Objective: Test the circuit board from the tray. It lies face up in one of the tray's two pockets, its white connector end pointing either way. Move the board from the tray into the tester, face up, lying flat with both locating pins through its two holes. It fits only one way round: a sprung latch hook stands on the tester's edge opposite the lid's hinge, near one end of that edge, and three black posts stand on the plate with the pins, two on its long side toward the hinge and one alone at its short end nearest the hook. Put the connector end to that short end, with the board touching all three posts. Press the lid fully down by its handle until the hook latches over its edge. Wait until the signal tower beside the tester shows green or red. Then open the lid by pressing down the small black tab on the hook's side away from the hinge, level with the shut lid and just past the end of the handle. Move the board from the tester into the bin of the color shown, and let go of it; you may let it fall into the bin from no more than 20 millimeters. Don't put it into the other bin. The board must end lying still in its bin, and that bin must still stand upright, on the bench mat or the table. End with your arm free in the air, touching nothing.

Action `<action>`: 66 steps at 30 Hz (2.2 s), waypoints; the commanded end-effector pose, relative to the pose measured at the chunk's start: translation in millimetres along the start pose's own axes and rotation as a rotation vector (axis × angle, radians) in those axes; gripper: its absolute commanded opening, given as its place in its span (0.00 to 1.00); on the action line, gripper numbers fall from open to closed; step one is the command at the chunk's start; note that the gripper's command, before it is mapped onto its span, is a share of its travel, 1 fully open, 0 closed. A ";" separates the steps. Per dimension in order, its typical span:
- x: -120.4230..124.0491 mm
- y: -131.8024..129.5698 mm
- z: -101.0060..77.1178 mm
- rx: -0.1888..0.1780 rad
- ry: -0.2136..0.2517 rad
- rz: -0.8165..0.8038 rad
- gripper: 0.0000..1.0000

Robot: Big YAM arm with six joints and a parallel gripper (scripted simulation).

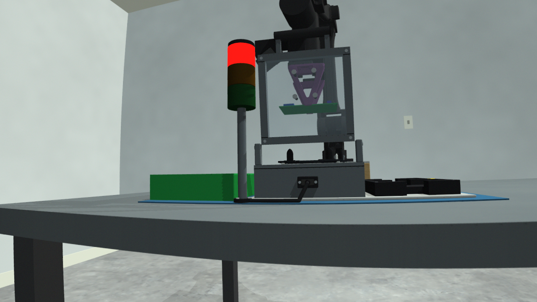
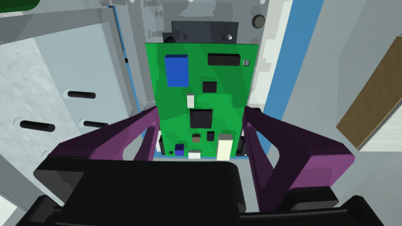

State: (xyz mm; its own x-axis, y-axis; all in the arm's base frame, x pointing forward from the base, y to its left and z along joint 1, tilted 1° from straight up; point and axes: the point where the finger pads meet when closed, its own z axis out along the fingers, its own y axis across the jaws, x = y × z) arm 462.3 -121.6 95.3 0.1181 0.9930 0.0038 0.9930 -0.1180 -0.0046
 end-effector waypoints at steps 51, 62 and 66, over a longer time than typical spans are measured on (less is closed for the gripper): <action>-105.4 -51.1 14.9 -0.036 -0.018 0.003 0.72; -176.4 -85.7 46.8 -0.012 -0.014 0.004 0.72; -190.8 -100.5 56.3 -0.001 -0.008 0.004 0.72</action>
State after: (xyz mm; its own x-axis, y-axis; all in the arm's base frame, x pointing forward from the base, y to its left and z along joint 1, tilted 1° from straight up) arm 345.2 -286.7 50.7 0.1615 0.9868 -0.0064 0.9869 -0.1615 0.0035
